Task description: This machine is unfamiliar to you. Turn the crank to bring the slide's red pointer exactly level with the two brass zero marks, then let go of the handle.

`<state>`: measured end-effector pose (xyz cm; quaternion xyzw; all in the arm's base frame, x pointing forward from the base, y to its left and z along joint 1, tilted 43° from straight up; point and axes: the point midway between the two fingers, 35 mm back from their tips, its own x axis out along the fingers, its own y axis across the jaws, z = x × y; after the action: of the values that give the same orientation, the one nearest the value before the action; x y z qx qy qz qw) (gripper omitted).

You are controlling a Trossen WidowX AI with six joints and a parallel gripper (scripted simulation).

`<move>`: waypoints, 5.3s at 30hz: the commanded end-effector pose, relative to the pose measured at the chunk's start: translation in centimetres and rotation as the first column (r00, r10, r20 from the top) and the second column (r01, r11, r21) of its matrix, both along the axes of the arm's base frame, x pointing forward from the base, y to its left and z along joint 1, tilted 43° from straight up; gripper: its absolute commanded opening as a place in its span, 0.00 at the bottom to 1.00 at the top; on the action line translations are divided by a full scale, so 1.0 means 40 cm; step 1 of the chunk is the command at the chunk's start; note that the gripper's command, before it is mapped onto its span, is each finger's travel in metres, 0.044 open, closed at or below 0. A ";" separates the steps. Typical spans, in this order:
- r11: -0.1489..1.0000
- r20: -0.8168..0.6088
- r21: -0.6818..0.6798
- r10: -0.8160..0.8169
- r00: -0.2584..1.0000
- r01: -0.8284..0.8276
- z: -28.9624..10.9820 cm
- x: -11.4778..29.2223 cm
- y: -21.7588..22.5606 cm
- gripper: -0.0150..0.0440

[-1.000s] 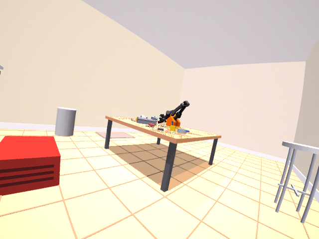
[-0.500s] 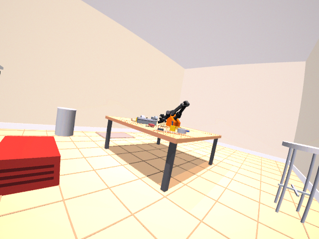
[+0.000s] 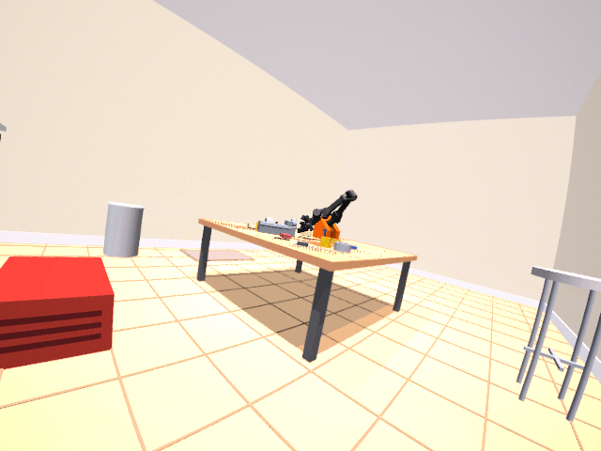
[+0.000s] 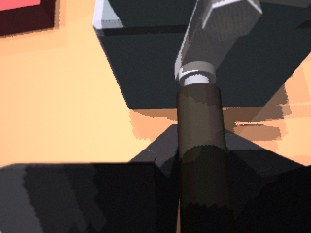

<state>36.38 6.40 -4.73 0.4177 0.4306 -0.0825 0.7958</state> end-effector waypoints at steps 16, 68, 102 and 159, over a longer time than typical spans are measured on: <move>1.000 -0.004 -0.004 -0.002 1.000 0.002 -0.002 -0.002 -0.001 0.25; 1.000 -0.004 -0.004 -0.002 1.000 0.002 -0.002 -0.002 -0.001 0.25; 1.000 -0.004 -0.004 -0.002 1.000 0.002 -0.003 -0.002 0.000 0.25; 1.000 -0.004 -0.008 -0.001 1.000 0.001 0.173 0.019 -0.169 1.00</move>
<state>36.59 1.28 0.19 0.4144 0.4399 -0.0874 0.7919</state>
